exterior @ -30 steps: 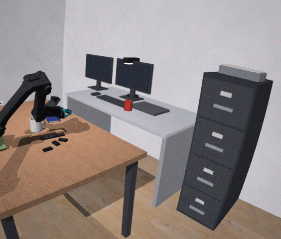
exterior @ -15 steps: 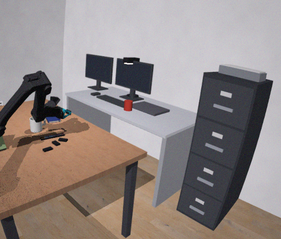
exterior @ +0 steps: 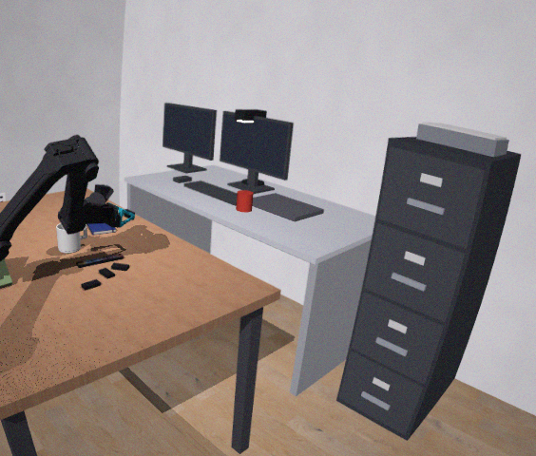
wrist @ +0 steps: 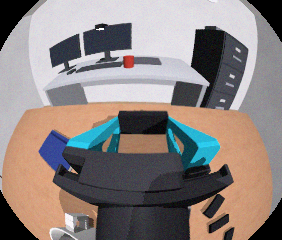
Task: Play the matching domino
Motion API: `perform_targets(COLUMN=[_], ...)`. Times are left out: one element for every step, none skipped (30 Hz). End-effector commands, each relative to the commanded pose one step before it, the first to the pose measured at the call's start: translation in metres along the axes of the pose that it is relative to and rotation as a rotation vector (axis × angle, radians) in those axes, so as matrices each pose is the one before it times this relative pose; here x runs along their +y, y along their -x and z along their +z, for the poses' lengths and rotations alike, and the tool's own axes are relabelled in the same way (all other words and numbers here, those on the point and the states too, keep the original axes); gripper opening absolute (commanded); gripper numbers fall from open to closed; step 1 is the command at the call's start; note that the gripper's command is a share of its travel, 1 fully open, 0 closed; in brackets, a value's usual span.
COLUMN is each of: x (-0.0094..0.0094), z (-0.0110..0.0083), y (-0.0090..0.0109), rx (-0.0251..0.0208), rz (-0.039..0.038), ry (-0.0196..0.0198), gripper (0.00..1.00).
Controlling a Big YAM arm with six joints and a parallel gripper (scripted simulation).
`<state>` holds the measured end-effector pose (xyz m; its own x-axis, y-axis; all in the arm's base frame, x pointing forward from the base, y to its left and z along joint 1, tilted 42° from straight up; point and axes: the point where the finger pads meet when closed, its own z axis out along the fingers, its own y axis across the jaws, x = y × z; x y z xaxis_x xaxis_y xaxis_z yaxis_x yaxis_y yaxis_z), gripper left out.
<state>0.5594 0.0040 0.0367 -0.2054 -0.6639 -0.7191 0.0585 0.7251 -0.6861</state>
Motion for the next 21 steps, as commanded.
perform_targets(x=[-0.00359, -0.00019, -0.00019, -0.00020, -0.00020, 0.00000, 0.00000, 0.00000, 0.00000, 0.00000, 0.00000, 0.00000, 0.00696, -0.00068, -0.00068, -0.00069, -0.00069, -0.00069, -0.00070, -0.00070, -0.00070], z=[0.00244, 0.00030, 0.00030, 0.00030, 0.00030, 0.00000, 0.00000, 0.00000, 0.00000, 0.00000, 0.00000, 0.00000, -0.00222, 0.00056, 0.00056, 0.00056, 0.00056, 0.00056, 0.00056, 0.00056, 0.00056], y=[-0.00362, -0.00122, -0.00122, -0.00122, -0.00122, 0.00000, 0.00000, 0.00000, 0.00000, 0.00000, 0.00000, 0.00000, -0.00421, -0.00181, -0.00181, -0.00181, -0.00181, -0.00181, -0.00181, -0.00181, -0.00180], rx=[-0.01420, -0.00223, -0.00223, -0.00223, -0.00223, 0.00000, 0.00000, 0.00000, 0.00000, 0.00000, 0.00000, 0.00000, 0.01593, -0.00116, -0.00116, -0.00116, -0.00116, -0.00116, -0.00116, -0.00116, -0.00116], rz=[0.02053, 0.00325, 0.00325, 0.00325, 0.00325, 0.00000, 0.00000, 0.00000, 0.00000, 0.00000, 0.00000, 0.00000, -0.01943, 0.00294, 0.00294, 0.00294, 0.00294, 0.00294, 0.00294, 0.00294, 0.00294], ry=[-0.01313, -0.00038, -0.00038, -0.00038, -0.00038, 0.00000, 0.00000, 0.00000, 0.00000, 0.00000, 0.00000, 0.00000, 0.01822, -0.00283, -0.00283, -0.00283, -0.00283, -0.00283, -0.00283, -0.00283, -0.00283], gripper=[0.52, 0.52, 0.52, 0.52, 0.52, 0.52, 0.52, 0.52, 0.52, 0.52, 0.52, 0.52, 0.52, 0.52, 0.52, 0.52, 0.52, 0.52, 0.52, 0.52, 0.52])
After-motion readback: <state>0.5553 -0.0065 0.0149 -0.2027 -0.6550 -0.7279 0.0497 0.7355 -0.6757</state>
